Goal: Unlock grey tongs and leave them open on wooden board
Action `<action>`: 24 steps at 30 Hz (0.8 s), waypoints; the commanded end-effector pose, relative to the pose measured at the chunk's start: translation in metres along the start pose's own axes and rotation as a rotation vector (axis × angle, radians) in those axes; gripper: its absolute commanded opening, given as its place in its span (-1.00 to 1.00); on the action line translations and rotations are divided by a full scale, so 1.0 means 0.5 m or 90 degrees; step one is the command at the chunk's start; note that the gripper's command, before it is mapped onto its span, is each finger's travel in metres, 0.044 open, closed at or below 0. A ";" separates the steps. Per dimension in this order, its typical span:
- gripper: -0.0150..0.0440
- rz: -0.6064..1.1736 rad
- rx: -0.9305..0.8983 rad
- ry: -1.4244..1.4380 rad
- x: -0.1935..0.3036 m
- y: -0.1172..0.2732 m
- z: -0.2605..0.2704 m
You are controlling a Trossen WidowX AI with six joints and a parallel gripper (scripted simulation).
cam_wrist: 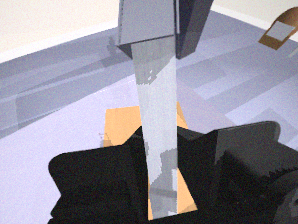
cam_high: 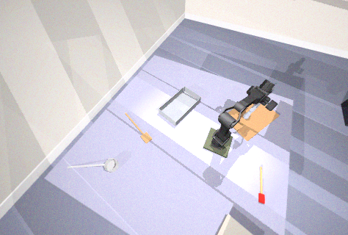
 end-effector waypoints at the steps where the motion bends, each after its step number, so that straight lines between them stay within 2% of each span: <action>1: -1.00 0.023 -0.005 -0.002 -0.015 -0.005 -0.001; 24: -1.00 0.235 -0.026 -0.002 -0.042 -0.048 -0.003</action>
Point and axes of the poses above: the point midway between the two fingers, 35 mm back from their tips, its own y axis back along the fingers, its own z axis across the jaws, x = y × z, the point moved 6 cm from there along y, back along the fingers, and after that the axes turned 5 degrees about y, right-handed, at the moved point
